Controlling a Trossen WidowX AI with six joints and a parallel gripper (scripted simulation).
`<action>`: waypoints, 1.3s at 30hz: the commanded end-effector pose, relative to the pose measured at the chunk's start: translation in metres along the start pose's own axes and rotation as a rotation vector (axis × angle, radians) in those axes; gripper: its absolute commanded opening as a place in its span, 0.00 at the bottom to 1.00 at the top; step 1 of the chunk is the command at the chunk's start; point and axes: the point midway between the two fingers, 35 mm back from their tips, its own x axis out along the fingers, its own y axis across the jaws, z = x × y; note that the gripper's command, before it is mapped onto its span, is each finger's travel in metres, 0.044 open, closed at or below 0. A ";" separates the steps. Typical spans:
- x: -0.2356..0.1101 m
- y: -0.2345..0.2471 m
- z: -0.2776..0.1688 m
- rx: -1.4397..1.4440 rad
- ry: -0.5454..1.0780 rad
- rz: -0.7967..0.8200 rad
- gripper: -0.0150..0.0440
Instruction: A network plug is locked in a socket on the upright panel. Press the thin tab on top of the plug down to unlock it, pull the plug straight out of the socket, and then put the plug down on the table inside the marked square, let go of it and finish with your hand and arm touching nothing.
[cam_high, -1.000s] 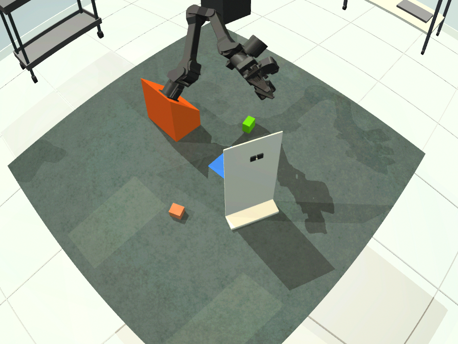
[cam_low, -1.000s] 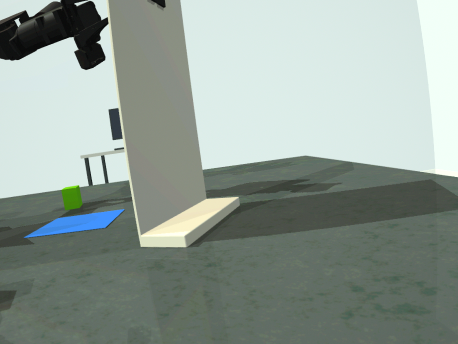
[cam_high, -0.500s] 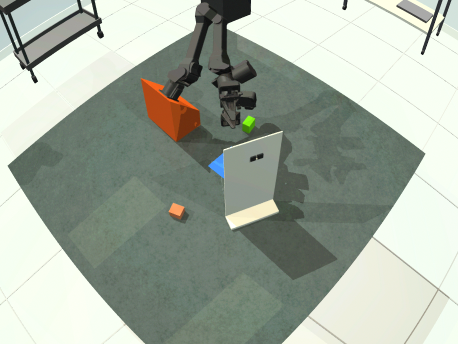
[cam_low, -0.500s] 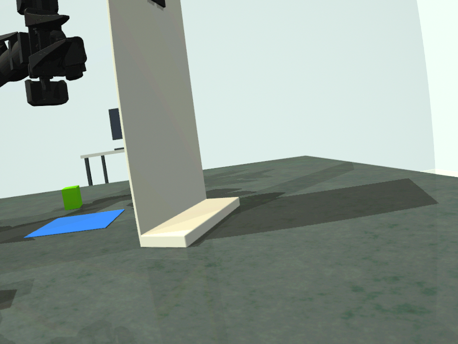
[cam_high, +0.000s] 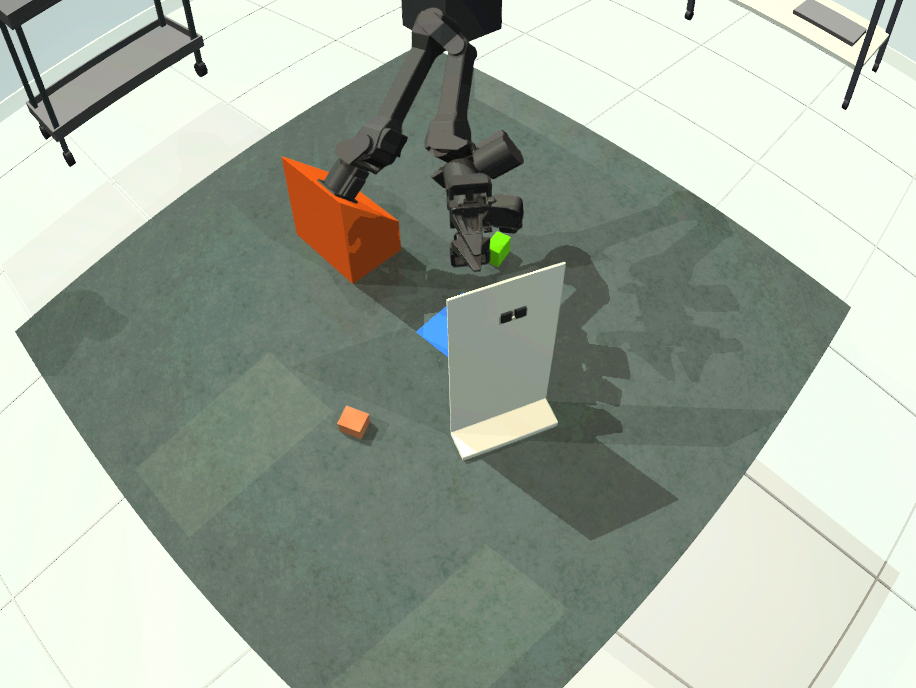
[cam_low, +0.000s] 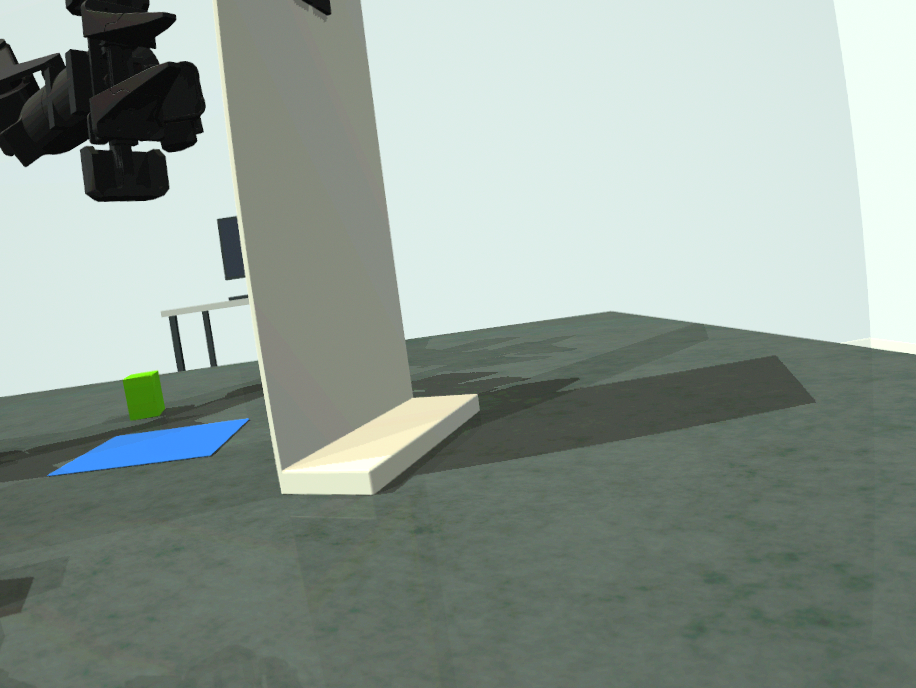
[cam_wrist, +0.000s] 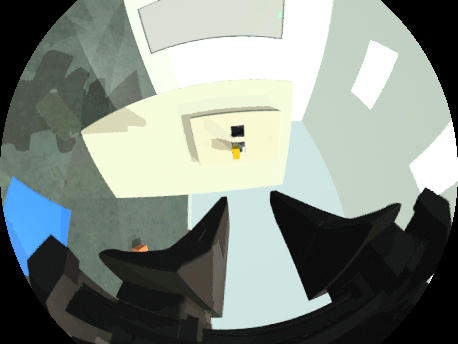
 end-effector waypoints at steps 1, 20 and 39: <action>0.010 -0.001 0.003 -0.002 -0.005 -0.001 0.52; 0.039 0.000 0.010 -0.004 -0.006 -0.001 0.52; 0.063 -0.001 0.018 -0.002 -0.007 -0.003 0.52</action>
